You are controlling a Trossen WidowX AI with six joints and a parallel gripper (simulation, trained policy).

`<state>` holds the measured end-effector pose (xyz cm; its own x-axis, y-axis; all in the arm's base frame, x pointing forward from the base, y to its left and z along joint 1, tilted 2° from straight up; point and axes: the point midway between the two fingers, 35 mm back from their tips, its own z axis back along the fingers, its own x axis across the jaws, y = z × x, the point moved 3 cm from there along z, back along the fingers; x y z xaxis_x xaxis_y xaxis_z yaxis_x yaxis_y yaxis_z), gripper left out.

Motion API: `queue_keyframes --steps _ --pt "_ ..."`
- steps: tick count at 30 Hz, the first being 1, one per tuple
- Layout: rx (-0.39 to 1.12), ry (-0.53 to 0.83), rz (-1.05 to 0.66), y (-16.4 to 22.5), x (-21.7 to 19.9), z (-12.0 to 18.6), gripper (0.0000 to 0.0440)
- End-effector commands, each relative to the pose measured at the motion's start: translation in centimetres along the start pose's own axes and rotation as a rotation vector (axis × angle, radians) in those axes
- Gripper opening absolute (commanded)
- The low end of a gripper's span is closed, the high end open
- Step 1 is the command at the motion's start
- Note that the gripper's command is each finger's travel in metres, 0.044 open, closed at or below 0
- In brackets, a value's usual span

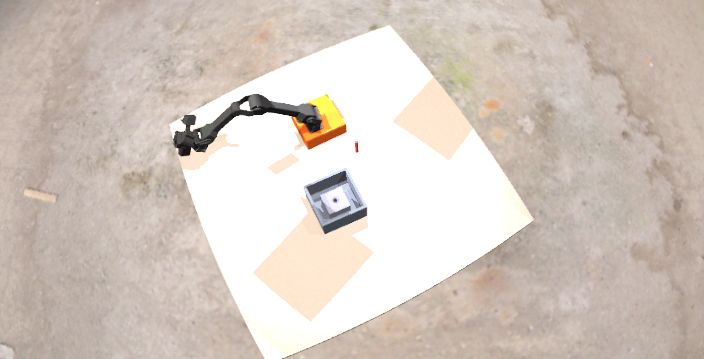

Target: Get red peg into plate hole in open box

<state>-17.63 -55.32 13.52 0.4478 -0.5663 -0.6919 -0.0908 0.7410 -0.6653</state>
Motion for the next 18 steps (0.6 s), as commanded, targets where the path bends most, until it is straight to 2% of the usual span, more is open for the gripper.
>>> queue_keyframes --steps 1,9,18 --pt "-0.048 -0.116 0.015 -1.2 2.9 5.6 0.0440" --pt "-0.128 -0.365 0.082 -1.4 8.1 18.6 0.0440" --pt "-0.195 -0.620 0.159 0.9 9.9 33.0 0.0440"
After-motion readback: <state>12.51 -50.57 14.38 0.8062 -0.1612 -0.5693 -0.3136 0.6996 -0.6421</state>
